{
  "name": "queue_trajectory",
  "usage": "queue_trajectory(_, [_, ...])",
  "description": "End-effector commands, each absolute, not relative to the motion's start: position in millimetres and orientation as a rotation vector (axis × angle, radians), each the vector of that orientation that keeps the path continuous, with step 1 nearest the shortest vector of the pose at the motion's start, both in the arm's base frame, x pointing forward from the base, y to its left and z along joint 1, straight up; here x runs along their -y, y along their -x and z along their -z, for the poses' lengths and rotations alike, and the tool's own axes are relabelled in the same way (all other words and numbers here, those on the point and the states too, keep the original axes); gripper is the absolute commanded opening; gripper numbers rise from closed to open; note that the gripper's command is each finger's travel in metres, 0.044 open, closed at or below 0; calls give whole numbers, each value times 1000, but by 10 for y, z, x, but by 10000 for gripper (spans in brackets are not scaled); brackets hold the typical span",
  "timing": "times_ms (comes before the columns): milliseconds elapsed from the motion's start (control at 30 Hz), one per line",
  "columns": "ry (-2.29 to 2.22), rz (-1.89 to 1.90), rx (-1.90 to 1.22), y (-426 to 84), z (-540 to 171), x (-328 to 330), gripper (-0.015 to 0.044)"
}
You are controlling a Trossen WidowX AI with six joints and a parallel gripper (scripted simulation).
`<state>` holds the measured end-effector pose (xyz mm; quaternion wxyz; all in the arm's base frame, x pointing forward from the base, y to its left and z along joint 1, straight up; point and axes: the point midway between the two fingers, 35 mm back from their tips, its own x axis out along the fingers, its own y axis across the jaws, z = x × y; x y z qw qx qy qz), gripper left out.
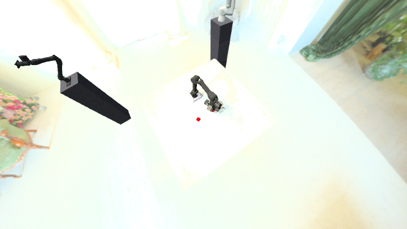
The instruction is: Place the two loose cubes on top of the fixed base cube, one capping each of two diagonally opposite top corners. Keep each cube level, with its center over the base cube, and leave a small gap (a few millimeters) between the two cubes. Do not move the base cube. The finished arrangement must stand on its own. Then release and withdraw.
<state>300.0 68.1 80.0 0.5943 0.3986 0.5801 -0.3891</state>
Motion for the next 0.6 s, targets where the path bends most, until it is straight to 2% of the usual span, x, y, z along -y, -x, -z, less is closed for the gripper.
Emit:
queue_trajectory(0, [-948, 921, -1342, -2990, -777, -710, 105])
queue_trajectory(567, [-949, 923, -1341, -2995, -661, -711, 105])
